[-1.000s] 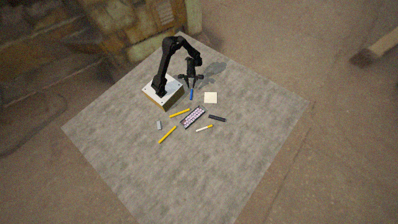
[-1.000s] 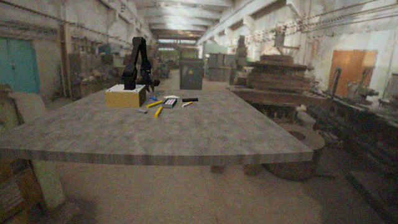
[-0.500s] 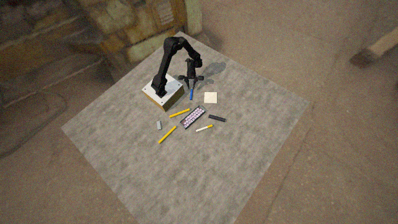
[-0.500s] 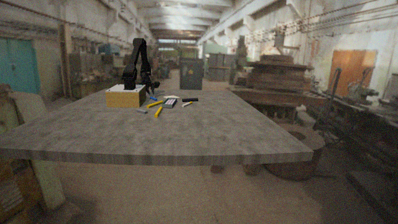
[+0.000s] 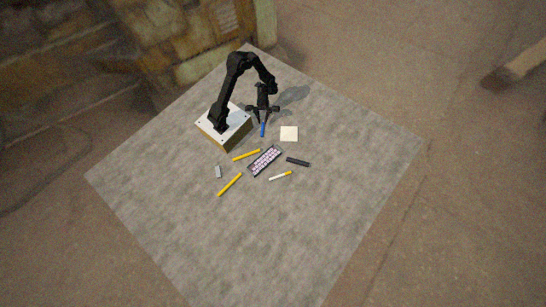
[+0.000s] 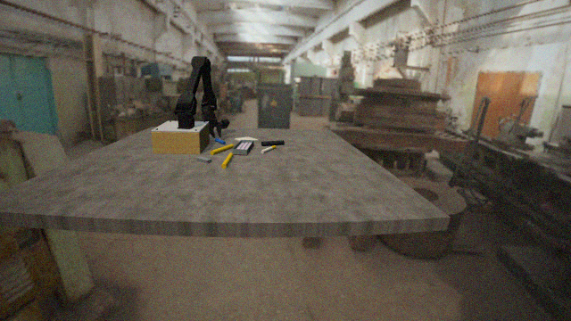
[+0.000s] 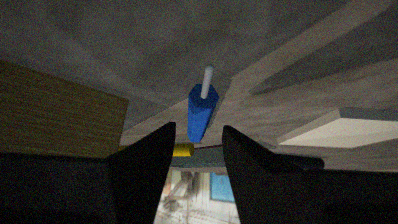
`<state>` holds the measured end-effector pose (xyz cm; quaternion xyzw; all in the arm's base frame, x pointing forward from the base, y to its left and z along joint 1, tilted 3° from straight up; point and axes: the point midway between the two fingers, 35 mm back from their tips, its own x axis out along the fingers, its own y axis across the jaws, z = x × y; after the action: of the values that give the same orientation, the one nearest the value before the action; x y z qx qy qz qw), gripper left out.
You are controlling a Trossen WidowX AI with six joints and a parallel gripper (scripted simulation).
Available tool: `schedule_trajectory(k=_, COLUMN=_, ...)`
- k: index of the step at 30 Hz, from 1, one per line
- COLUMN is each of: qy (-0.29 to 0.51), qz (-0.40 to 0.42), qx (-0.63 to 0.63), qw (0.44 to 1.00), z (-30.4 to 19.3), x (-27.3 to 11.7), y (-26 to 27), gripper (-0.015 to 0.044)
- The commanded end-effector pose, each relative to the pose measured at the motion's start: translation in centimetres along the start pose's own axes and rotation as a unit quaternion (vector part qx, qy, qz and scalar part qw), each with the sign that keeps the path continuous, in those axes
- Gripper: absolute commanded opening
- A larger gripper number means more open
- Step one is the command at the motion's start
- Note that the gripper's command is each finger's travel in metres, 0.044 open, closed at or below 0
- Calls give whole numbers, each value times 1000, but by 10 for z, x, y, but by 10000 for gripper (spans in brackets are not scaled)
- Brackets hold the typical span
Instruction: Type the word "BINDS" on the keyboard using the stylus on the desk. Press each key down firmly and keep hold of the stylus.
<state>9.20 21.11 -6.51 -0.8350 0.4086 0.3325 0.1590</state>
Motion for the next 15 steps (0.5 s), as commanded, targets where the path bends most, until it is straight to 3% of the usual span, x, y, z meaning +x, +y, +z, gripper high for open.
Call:
schedule_trajectory(k=1, qy=0, qz=-2, qx=0, qw=1000, z=3, x=3, y=-1, gripper=150)
schedule_trajectory(k=15, qy=0, qz=-1, qx=0, qw=1000, z=11, x=12, y=0, gripper=150)
